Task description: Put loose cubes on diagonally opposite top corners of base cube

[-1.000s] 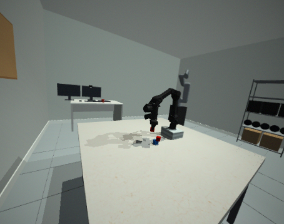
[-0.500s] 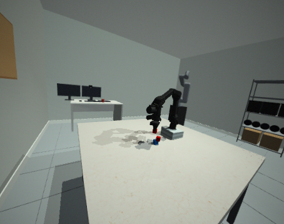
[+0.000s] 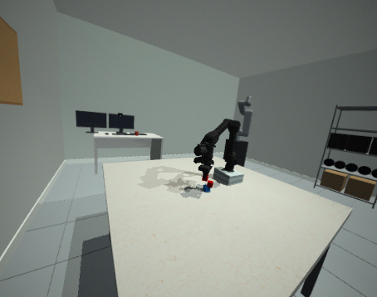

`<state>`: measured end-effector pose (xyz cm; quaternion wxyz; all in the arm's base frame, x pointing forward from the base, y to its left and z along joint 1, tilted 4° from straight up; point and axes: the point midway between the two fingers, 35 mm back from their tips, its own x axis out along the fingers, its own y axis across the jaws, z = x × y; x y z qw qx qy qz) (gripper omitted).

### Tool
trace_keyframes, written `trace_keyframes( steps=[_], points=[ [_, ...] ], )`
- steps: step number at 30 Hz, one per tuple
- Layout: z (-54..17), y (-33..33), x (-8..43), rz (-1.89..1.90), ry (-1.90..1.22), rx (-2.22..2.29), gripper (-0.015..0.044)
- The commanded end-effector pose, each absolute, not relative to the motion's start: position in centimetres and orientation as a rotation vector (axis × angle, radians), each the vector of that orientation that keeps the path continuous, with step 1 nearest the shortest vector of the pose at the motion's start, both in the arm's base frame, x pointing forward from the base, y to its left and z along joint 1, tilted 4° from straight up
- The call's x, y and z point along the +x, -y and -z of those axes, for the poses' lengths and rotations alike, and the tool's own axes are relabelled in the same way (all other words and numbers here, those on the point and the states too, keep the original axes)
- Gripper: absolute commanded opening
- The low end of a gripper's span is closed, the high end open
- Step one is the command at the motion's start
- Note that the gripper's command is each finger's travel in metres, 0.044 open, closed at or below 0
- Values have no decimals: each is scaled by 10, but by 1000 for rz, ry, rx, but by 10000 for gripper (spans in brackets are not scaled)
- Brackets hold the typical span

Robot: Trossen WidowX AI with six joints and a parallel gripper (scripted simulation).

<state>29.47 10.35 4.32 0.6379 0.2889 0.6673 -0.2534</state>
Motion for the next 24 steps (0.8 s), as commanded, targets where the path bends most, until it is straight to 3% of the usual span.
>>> trace_keyframes(
  steps=[1, 24],
  points=[
    [-42, -105, 295, 577, -1520, 669, 105],
    [-13, -107, 296, 571, -1521, 664, 105]
  ],
)
